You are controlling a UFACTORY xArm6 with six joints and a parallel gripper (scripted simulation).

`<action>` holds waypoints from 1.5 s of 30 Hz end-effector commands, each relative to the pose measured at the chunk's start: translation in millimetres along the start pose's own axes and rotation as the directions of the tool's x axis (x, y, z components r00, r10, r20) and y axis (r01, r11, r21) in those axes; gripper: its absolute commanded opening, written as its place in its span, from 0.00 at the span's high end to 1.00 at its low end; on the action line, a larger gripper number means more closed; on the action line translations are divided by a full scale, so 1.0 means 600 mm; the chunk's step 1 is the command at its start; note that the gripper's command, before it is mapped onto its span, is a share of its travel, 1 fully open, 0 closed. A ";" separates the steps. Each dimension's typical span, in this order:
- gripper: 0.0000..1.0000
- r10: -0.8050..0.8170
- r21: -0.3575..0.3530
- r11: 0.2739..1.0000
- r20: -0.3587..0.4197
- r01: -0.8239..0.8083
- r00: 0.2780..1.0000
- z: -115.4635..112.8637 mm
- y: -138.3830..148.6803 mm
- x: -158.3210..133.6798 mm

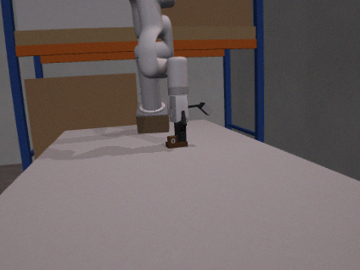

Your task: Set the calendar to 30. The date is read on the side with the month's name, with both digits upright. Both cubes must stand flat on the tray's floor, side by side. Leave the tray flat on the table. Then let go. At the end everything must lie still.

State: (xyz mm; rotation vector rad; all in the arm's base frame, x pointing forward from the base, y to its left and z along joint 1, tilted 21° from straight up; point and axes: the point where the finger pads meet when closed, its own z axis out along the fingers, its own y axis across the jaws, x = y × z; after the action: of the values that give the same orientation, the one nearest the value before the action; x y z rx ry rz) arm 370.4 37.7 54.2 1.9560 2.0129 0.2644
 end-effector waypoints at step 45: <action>0.73 0.000 -0.002 1.000 0.000 0.000 1.000 -0.131 0.001 0.000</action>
State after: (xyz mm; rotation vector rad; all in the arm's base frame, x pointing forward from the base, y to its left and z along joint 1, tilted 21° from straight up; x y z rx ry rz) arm 354.6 43.3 95.5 1.9413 1.9916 0.2772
